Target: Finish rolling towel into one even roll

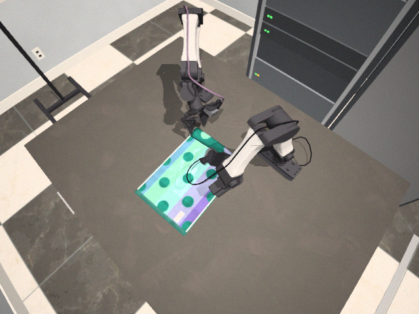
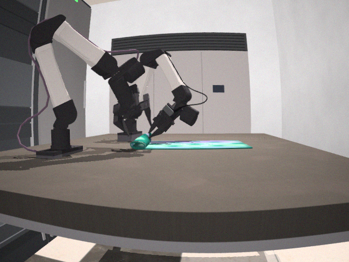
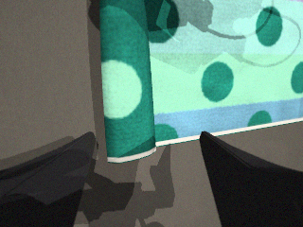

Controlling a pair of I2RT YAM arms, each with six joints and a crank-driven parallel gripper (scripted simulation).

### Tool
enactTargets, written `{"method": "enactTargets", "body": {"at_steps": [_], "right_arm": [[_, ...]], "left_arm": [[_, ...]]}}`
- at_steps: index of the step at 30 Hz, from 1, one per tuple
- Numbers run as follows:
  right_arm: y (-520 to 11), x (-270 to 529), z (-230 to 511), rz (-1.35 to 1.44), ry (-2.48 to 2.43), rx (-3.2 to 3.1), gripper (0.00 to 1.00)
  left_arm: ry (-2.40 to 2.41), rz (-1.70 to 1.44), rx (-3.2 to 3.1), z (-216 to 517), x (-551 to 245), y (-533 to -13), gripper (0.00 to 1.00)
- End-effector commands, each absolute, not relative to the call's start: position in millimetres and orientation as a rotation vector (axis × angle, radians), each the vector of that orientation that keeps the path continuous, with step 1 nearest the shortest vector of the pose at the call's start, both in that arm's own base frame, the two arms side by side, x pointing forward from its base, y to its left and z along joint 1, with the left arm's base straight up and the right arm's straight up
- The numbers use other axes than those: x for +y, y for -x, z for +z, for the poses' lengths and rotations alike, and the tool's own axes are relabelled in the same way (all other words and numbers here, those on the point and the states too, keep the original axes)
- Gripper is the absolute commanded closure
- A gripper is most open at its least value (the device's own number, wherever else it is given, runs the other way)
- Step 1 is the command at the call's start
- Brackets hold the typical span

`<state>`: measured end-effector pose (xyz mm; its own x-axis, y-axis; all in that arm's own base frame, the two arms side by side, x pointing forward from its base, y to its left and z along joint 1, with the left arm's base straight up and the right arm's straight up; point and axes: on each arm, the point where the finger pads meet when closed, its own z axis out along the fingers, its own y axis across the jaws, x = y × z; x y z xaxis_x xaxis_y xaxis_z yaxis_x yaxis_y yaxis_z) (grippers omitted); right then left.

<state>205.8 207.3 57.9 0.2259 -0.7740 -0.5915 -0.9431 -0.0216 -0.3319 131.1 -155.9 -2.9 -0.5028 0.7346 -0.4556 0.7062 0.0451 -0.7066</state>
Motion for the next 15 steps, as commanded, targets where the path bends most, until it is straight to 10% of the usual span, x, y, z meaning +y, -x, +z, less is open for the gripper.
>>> {"method": "enactTargets", "body": {"at_steps": [1, 15], "right_arm": [[-208.3, 214.9, 63.9, 0.343, 1.847, 1.536, 0.02], [-204.3, 215.5, 22.6, 0.345, 1.850, 1.533, 0.02]], "left_arm": [[1.558, 1.478, -2.238, -11.1, -153.6, -130.5, 0.89], [1.558, 1.478, -2.238, -11.1, -153.6, -130.5, 0.89]]}}
